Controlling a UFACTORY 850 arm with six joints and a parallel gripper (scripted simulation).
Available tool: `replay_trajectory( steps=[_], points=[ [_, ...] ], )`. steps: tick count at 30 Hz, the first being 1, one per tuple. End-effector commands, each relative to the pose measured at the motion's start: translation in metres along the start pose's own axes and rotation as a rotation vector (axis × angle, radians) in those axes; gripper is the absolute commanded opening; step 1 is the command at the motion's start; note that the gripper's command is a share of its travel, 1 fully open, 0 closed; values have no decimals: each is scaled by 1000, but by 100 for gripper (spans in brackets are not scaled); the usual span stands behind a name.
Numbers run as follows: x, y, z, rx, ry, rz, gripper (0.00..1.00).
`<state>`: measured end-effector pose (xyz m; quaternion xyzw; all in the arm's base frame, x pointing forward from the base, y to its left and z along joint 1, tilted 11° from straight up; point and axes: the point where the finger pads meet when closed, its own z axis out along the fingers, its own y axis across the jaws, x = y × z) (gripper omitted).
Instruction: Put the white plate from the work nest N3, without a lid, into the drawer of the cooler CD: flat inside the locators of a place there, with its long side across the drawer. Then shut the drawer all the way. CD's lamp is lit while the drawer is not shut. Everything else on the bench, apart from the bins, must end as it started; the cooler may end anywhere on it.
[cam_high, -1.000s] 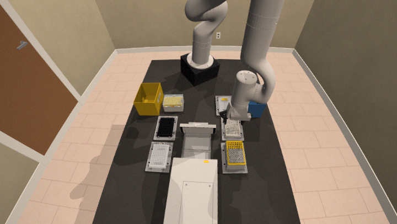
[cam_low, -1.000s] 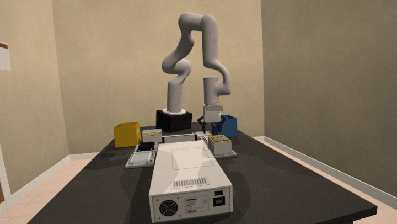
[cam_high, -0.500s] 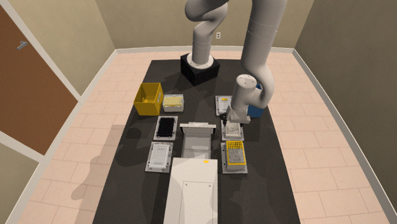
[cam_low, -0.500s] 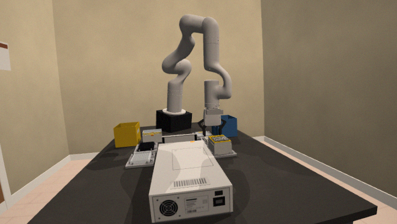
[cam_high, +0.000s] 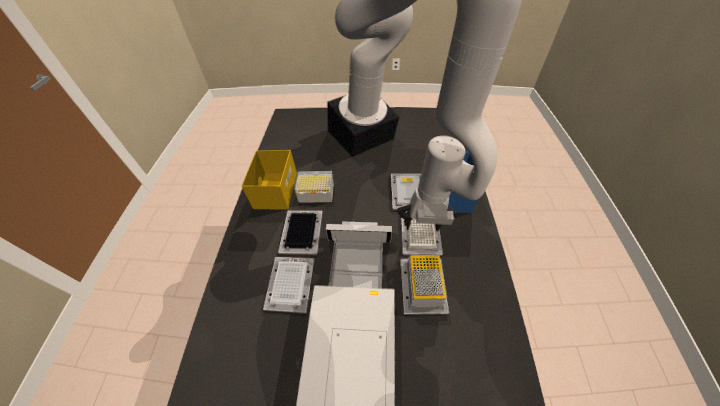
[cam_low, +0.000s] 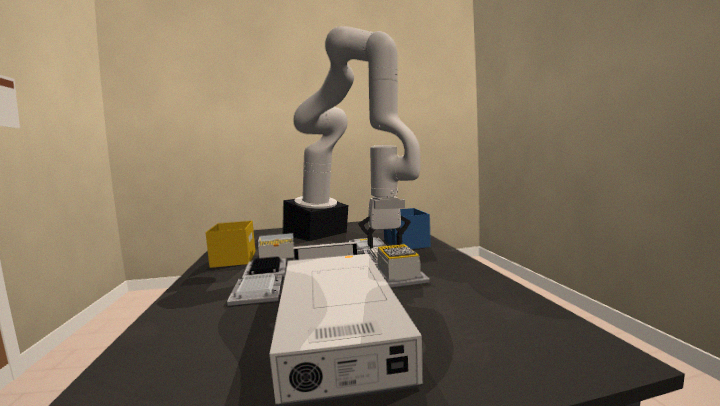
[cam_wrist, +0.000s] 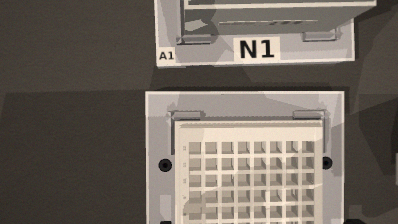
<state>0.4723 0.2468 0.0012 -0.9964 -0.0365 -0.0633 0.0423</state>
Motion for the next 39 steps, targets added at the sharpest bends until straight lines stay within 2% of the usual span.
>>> replay_trajectory(
  steps=[1, 25, 39],
  points=[
    [1, 0, 2, 28, 23, 0, 100],
    [1, -1, 17, 28, 23, 0, 100],
    [1, -1, 18, 28, 23, 0, 100]
  ],
)
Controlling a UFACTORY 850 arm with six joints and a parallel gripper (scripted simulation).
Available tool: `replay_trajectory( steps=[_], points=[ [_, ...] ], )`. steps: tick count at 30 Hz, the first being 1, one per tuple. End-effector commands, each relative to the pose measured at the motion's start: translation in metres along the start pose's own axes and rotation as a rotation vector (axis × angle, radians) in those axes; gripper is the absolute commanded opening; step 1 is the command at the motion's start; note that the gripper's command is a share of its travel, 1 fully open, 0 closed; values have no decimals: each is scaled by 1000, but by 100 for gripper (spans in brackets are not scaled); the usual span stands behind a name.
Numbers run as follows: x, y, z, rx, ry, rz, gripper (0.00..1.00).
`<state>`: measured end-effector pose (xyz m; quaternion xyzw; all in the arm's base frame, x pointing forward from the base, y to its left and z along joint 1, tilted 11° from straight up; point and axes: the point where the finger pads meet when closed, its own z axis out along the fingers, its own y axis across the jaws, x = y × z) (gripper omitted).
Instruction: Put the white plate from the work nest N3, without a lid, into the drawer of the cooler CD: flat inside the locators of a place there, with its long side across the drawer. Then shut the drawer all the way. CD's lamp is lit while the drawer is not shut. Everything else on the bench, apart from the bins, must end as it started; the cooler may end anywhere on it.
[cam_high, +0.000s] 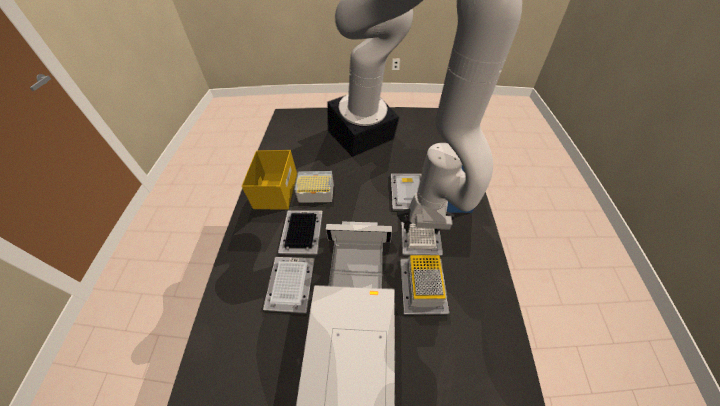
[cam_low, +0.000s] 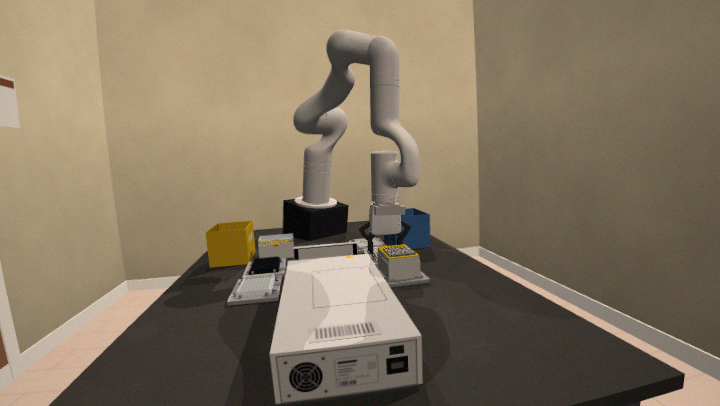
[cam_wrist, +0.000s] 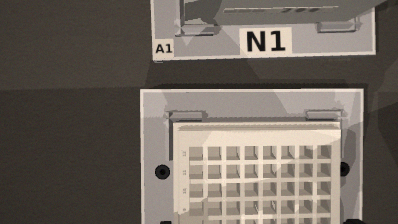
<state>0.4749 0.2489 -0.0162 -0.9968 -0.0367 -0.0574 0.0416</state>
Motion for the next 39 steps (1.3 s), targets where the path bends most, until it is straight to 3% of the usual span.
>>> replay_trajectory(
  steps=[1, 5, 6, 39],
  points=[
    [0, 0, 0, 29, 35, 0, 100],
    [0, 0, 0, 29, 35, 0, 100],
    [0, 0, -1, 29, 35, 0, 0],
    [0, 0, -1, 29, 35, 0, 0]
  ],
)
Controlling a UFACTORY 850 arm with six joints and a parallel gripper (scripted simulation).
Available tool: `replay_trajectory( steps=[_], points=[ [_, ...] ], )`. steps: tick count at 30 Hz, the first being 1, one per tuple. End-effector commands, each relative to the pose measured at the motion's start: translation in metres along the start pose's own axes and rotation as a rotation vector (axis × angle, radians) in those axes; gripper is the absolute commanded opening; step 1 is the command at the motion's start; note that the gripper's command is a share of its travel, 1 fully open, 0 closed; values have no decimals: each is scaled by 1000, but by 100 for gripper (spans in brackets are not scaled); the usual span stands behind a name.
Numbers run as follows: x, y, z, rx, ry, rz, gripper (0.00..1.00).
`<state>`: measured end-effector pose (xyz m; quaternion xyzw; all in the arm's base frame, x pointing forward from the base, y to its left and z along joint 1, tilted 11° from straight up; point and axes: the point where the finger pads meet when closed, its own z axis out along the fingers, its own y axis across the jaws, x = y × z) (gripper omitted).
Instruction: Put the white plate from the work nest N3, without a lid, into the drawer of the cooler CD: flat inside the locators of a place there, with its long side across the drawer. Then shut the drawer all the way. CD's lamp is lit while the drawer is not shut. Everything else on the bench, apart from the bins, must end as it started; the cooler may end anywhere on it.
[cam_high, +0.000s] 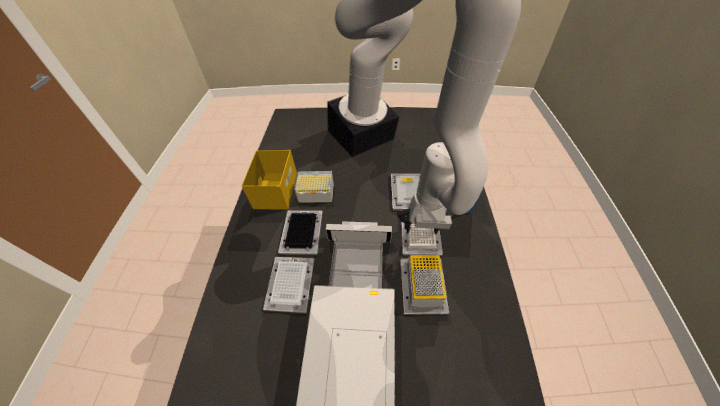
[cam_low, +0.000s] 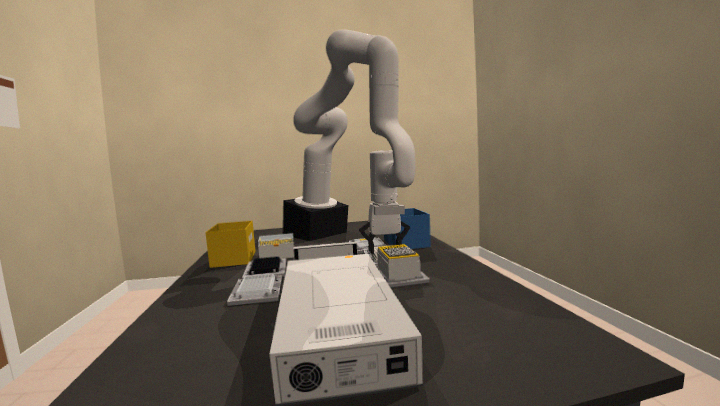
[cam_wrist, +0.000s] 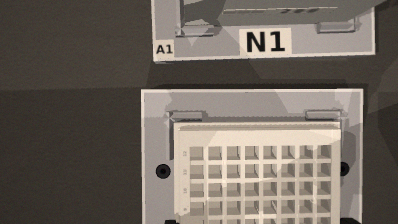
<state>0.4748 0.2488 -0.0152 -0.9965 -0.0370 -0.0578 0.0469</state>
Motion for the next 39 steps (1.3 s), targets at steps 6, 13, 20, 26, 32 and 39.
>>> replay_trajectory(
  steps=[6, 13, 20, 26, 32, 39],
  points=[
    [0, 0, 0, 18, 34, -1, 0],
    [0, 0, 0, 18, 34, -1, 0],
    [0, 0, -2, 18, 34, -1, 0],
    [0, 0, -6, 18, 34, -1, 0],
    [0, 0, -10, 18, 34, -1, 0],
    [0, 0, -13, 18, 34, -1, 0]
  ],
)
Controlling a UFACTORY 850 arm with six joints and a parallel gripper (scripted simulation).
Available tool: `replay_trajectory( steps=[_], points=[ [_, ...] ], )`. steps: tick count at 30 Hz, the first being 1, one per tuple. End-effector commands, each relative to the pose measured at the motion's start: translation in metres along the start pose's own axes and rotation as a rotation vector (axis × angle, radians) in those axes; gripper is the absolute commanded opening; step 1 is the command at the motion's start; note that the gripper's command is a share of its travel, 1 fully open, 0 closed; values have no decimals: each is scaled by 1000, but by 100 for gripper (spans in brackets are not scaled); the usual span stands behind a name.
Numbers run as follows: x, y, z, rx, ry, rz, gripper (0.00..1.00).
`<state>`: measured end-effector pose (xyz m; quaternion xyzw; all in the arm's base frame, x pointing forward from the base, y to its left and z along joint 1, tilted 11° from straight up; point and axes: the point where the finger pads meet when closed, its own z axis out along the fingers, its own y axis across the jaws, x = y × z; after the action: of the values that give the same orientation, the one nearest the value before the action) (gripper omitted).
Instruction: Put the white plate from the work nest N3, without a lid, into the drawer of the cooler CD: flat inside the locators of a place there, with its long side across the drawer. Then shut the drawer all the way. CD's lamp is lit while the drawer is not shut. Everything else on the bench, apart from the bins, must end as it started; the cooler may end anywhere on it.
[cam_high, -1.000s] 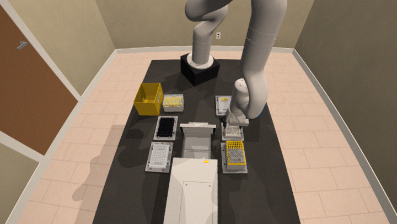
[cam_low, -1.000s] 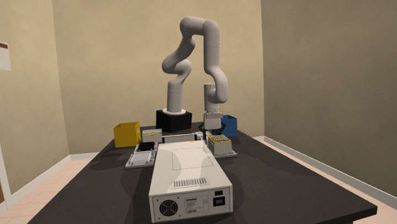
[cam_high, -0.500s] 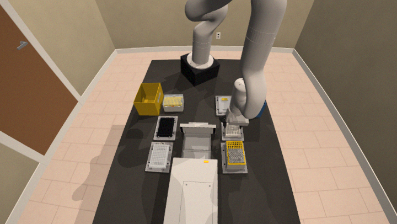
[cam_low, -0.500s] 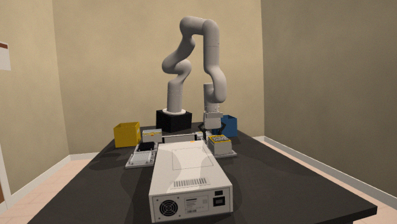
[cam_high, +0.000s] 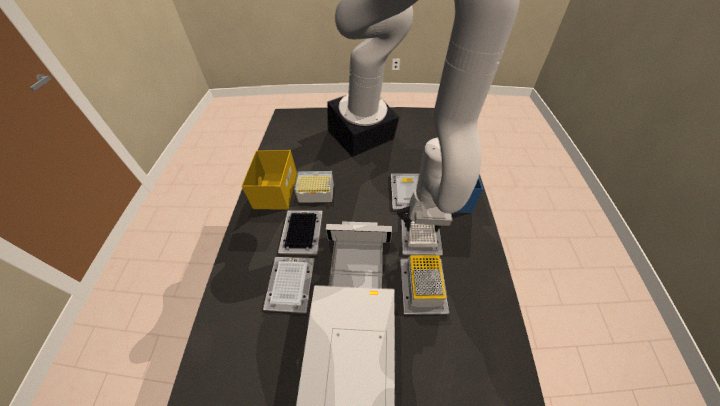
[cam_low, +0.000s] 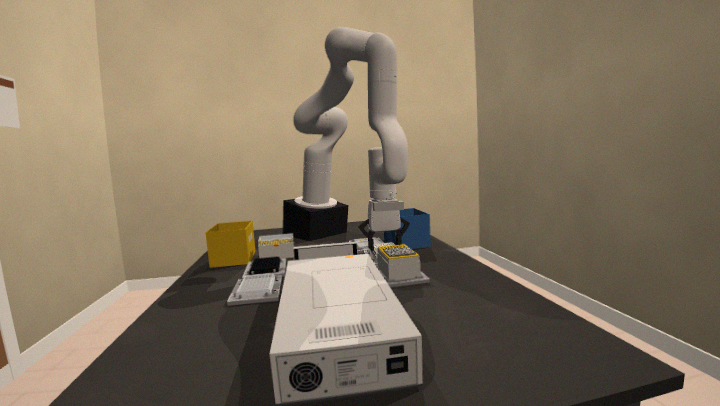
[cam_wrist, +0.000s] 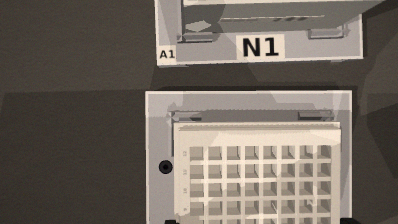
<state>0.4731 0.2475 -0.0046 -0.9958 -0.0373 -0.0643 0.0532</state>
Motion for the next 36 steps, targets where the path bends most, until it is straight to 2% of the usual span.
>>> replay_trajectory(
  steps=[1, 18, 36],
  points=[
    [0, 0, -3, 6, 20, 0, 0],
    [0, 0, -9, 6, 20, 0, 0],
    [0, 0, -36, 6, 20, 0, 0]
  ],
)
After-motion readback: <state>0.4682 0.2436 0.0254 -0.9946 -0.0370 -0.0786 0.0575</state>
